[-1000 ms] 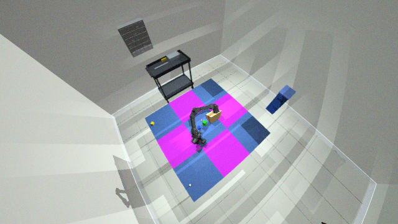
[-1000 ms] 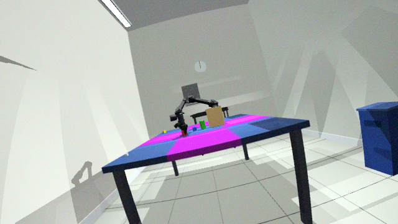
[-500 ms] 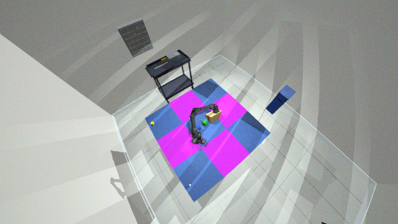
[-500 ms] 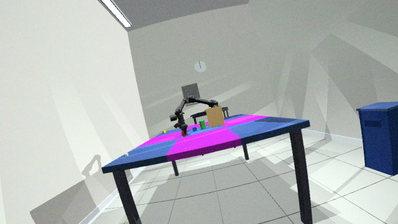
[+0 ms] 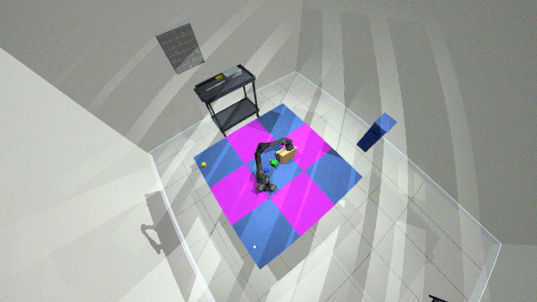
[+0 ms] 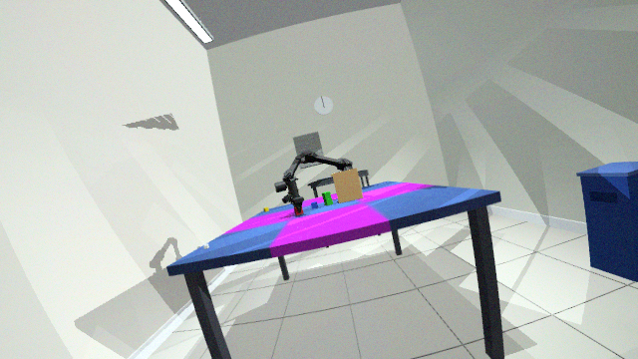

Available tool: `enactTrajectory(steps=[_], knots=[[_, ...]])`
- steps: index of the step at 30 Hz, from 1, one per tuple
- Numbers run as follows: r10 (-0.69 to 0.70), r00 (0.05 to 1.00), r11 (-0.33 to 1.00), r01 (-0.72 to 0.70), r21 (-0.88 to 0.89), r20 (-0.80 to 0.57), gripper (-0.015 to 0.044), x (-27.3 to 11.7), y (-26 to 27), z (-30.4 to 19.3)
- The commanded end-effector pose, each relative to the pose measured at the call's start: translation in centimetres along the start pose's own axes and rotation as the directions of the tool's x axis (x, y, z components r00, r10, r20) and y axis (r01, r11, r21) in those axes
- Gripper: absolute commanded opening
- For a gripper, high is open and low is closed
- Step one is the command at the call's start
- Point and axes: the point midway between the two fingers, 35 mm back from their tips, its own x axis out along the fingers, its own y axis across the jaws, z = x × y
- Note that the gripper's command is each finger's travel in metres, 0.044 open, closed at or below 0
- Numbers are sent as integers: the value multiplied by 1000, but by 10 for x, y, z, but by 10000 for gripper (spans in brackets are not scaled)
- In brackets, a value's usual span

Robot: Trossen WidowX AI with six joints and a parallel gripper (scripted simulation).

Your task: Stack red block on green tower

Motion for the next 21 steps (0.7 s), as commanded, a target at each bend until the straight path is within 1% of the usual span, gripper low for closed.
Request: enactTrajectory(steps=[1, 17, 21], knots=[[1, 1000, 1000, -1, 6, 15, 0, -22, 0, 4], [5, 1000, 1000, -5, 6, 16, 0, -106, 0, 3], [5, 1000, 1000, -5, 6, 17, 0, -113, 0, 3]])
